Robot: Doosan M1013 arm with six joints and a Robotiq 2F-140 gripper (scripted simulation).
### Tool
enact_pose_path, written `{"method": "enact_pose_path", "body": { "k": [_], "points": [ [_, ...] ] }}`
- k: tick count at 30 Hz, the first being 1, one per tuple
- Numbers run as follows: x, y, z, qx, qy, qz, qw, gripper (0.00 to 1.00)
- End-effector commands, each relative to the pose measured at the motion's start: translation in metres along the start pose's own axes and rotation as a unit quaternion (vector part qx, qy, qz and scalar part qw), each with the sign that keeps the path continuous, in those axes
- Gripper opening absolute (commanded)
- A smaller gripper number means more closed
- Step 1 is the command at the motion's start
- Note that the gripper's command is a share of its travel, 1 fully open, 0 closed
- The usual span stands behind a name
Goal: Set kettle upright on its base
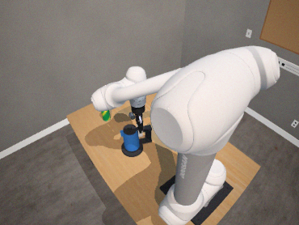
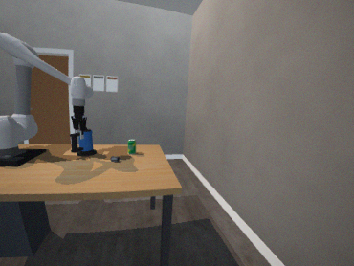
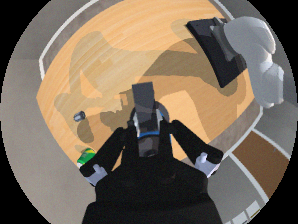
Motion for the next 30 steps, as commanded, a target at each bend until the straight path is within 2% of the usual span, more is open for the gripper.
{"method": "enact_pose_path", "body": {
  "k": [1,30],
  "points": [
    [-0.0002,0.0009,-0.0003,-0.001,0.000,0.000,1.000,0.10],
    [-0.0002,0.0046,-0.0003,-0.001,0.000,0.000,1.000,0.10]
  ]
}}
Point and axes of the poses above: the point where the finger pads meet when closed, its own y axis out along the fingers, its own x axis across the jaws, z = x × y, the point moved 6 cm from there along -y, back along the fingers, and after that the axes turned 10 degrees about y, right-handed, at the moved point
